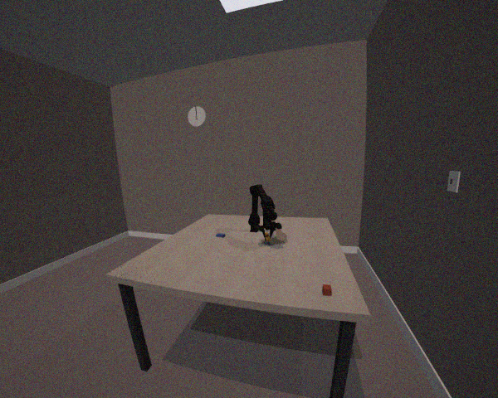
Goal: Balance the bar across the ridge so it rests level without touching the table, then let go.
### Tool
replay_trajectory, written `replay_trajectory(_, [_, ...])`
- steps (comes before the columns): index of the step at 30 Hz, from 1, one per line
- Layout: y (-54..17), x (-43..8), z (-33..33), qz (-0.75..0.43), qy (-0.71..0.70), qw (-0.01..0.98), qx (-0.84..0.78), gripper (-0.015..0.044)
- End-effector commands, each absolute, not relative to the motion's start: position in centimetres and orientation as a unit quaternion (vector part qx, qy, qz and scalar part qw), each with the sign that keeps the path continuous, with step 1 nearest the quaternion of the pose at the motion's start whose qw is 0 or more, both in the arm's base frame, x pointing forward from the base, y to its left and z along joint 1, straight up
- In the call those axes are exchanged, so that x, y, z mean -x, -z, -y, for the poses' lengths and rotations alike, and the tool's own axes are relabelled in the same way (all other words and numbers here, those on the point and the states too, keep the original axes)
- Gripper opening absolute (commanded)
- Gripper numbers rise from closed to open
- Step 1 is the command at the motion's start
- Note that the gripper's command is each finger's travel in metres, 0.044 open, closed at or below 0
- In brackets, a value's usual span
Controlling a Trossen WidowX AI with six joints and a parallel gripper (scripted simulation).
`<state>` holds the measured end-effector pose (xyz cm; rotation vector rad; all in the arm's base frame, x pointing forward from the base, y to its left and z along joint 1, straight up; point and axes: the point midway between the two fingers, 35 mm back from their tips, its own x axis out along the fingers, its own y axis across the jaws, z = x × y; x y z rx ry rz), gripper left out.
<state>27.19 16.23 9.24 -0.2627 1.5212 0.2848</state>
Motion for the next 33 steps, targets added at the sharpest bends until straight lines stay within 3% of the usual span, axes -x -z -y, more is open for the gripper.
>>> replay_trajectory(1, [-9.23, -27.19, -16.23, -0.685, -0.128, 0.707, 0.118, 0.0170])
replay_trajectory(30, [-9.23, -27.19, -16.23, -0.685, -0.128, 0.707, 0.118, 0.0185])
replay_trajectory(33, [-9.23, -27.19, -16.23, -0.685, -0.128, 0.707, 0.118, 0.0264])
